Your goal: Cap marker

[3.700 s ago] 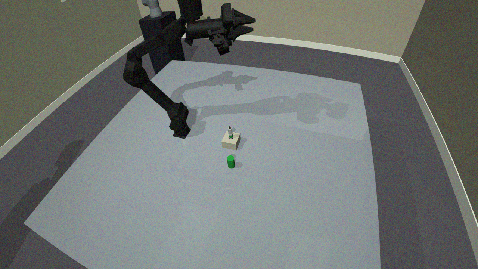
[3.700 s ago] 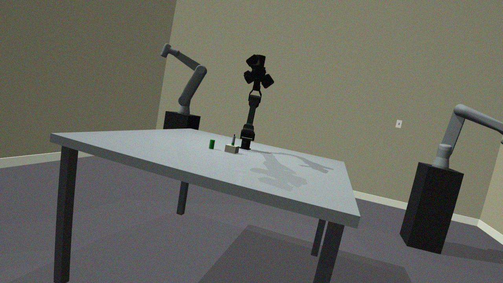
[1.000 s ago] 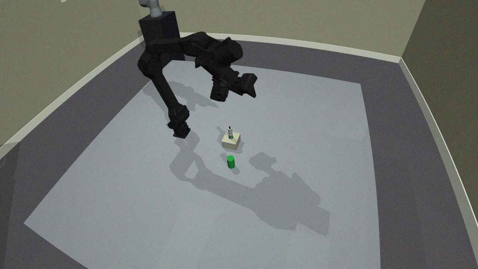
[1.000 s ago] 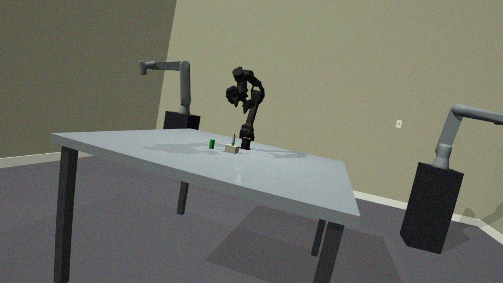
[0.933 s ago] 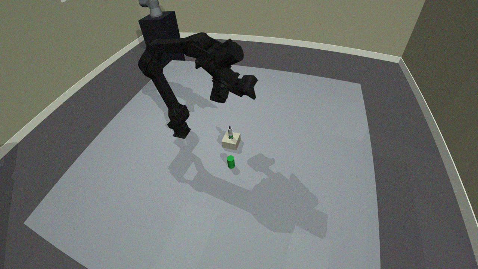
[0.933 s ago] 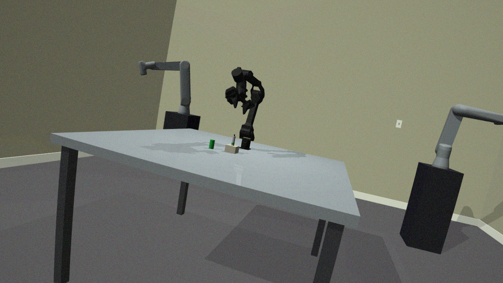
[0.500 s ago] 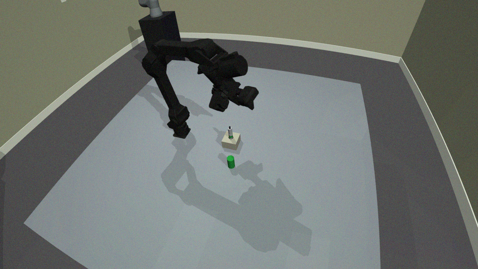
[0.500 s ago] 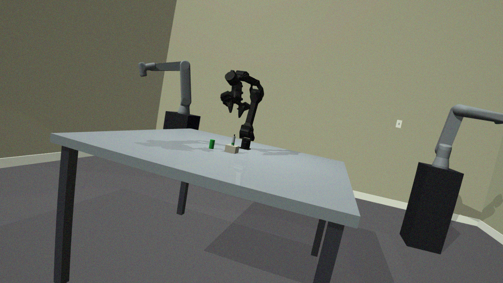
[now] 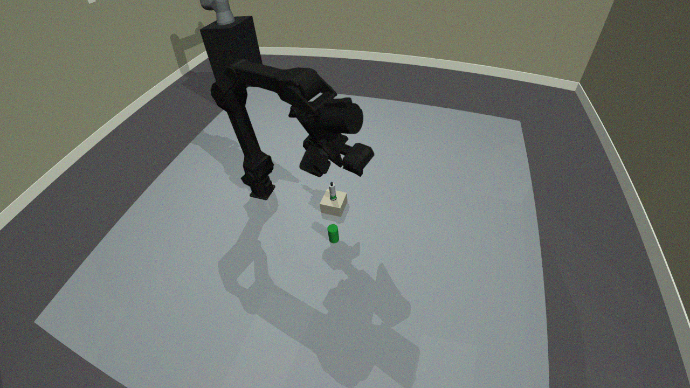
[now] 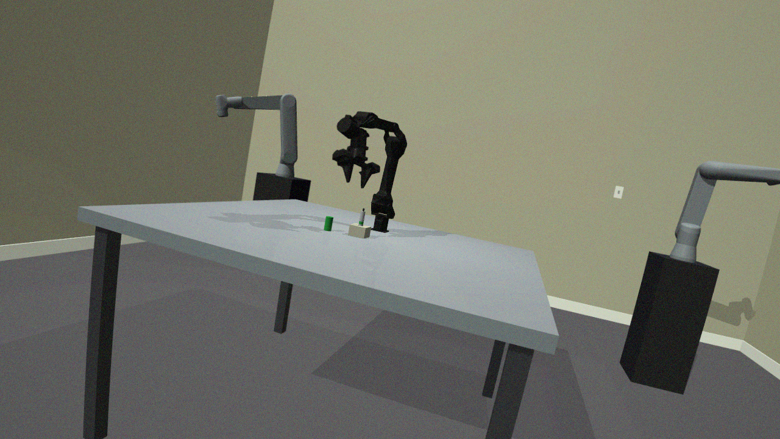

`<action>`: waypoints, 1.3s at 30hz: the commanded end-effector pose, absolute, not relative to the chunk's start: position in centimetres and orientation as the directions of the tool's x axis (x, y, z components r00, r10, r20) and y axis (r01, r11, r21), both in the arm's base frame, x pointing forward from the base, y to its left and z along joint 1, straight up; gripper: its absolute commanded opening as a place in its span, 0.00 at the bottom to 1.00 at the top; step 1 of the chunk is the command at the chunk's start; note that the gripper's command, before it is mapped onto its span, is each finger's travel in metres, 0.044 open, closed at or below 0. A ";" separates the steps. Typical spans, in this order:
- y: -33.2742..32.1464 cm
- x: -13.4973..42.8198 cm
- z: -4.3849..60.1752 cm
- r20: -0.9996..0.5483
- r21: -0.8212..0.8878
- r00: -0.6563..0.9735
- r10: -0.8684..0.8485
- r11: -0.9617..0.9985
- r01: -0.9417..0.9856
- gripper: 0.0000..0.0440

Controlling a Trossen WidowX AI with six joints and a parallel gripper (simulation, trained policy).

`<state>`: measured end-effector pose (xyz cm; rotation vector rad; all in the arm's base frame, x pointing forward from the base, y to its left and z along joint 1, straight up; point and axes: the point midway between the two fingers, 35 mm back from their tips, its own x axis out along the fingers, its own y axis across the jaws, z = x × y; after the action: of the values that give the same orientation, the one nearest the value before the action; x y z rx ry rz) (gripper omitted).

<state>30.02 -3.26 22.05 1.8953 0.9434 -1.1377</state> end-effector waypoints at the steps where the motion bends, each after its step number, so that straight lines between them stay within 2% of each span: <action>1: -4.0 30.0 21.6 -0.924 0.193 0.321 0.210 -0.469 0.862 0.75; 39: -10.6 29.2 14.7 -0.992 -0.011 0.045 0.121 -0.422 0.906 0.73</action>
<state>29.33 -10.31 15.19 1.6551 1.0417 -1.4308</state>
